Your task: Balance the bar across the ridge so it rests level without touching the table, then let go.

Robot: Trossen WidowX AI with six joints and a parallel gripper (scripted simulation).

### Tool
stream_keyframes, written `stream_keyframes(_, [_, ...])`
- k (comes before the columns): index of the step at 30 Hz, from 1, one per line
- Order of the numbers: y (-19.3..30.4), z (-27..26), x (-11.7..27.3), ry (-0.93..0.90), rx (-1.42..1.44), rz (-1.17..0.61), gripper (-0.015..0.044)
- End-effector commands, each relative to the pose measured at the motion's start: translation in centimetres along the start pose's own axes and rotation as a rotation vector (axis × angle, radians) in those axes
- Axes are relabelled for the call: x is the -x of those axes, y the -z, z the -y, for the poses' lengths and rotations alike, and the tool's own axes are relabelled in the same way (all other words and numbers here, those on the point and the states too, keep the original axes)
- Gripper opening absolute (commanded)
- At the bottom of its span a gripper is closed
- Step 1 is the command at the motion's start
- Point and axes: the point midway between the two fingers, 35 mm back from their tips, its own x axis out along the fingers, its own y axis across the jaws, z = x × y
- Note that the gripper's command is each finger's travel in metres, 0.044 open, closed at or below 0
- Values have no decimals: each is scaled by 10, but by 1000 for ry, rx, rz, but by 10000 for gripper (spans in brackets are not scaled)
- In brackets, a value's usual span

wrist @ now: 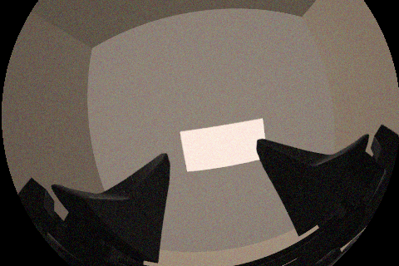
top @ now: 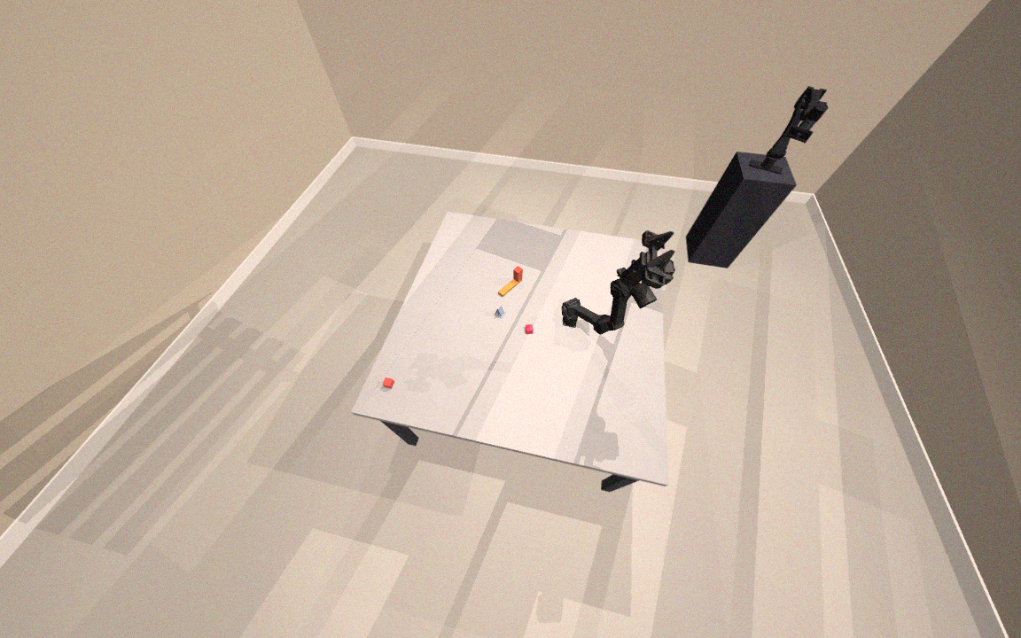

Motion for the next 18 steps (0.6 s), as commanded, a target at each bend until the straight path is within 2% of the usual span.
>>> stream_keyframes(1, [35,45,-3,94,101,-103,315])
stream_keyframes(13, [76,103,7,196,157,-194,315])
stream_keyframes(18, [117,150,20,294,179,-297,315])
